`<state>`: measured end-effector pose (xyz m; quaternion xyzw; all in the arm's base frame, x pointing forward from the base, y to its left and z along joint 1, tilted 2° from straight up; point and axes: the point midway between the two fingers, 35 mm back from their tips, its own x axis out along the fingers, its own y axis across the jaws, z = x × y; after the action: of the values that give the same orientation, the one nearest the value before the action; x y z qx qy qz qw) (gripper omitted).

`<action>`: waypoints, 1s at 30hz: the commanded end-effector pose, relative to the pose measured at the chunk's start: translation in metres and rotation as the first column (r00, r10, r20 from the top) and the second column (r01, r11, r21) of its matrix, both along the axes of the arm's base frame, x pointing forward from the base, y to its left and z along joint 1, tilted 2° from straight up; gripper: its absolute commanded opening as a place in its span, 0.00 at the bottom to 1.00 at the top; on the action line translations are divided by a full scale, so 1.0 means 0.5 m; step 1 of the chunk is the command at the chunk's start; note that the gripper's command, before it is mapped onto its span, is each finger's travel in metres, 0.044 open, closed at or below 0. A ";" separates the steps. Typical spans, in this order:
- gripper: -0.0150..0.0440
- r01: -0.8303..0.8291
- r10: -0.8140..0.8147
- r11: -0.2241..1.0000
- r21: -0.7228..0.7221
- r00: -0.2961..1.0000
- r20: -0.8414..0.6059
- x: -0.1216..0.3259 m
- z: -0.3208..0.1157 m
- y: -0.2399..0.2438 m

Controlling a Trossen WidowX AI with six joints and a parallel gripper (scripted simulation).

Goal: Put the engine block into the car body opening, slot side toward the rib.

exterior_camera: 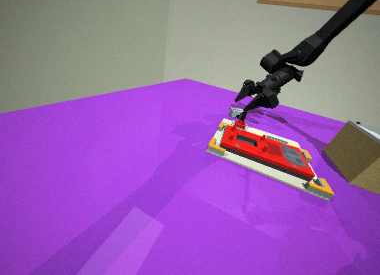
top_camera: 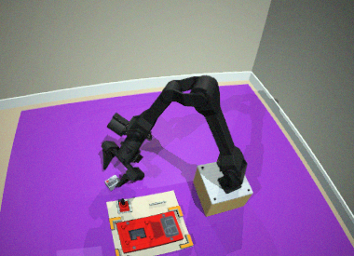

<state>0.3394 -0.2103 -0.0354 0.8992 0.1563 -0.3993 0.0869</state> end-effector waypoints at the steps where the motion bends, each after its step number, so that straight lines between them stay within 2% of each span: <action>1: 1.00 -0.058 0.058 0.997 -0.058 0.998 -0.005 0.004 -0.001 -0.002; 15: 1.00 -0.395 0.390 0.861 -0.322 0.917 -0.081 0.017 -0.004 -0.004; 30: 1.00 -0.696 0.686 0.520 -0.495 0.686 -0.244 0.029 -0.004 -0.002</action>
<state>0.3519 -0.2104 -0.0377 0.7185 0.3603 -0.3729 0.4636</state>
